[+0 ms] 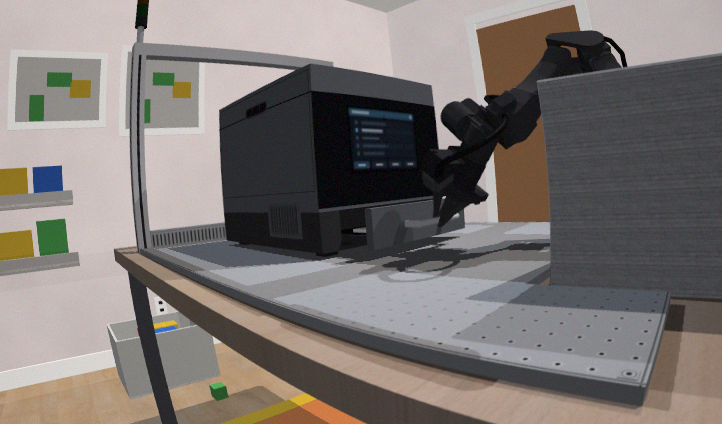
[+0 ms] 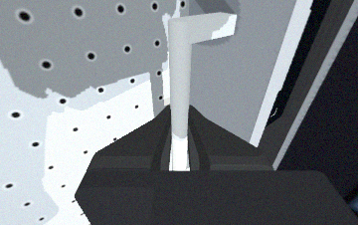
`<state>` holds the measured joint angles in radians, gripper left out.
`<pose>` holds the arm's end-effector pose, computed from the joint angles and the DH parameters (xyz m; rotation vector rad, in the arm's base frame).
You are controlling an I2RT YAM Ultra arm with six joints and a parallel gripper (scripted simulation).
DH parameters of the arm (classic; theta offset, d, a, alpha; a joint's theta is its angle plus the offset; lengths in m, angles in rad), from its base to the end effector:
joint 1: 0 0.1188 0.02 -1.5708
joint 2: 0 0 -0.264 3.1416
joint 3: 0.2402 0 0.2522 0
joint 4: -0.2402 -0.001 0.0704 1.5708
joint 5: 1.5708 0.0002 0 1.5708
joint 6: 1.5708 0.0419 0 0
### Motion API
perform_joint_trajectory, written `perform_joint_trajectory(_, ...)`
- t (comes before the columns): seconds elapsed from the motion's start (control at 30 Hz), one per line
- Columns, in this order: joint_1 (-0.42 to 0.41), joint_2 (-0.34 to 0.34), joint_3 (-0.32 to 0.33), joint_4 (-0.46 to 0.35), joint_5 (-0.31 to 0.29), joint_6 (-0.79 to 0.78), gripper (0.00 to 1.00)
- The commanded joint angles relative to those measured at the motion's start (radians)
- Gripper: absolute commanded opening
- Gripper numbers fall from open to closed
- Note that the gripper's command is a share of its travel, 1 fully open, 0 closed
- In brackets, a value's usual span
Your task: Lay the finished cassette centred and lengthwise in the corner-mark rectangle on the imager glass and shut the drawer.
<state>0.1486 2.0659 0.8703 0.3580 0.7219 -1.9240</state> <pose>0.3590 0.0268 0.0694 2.1000 -1.6928 1.4310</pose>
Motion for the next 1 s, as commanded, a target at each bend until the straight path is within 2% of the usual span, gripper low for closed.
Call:
perform_joint_trajectory(0.0,-0.005,0.024,0.044,0.004,-0.021,-0.013,0.0)
perform_joint_trajectory(0.43,-0.013,0.058,0.109,-0.018,-0.026,-0.021,0.0)
perform_joint_trajectory(0.6,-0.005,0.059,0.106,-0.009,-0.026,-0.02,0.0)
perform_joint_trajectory(0.63,-0.017,0.058,0.043,0.053,-0.04,-0.046,0.0)
perform_joint_trajectory(0.67,-0.022,0.059,0.021,0.11,-0.053,-0.07,0.0)
perform_joint_trajectory(0.73,-0.022,0.059,0.021,0.11,-0.053,-0.07,0.0)
perform_joint_trajectory(0.77,-0.028,0.064,-0.005,0.183,-0.071,-0.099,0.0)
perform_joint_trajectory(0.8,-0.032,0.068,-0.018,0.223,-0.083,-0.115,0.0)
perform_joint_trajectory(0.87,-0.035,0.077,-0.013,0.237,-0.089,-0.123,0.0)
perform_joint_trajectory(0.9,-0.036,0.08,0.026,0.243,-0.091,-0.128,0.0)
perform_joint_trajectory(0.97,-0.038,0.086,0.04,0.243,-0.093,-0.131,0.0)
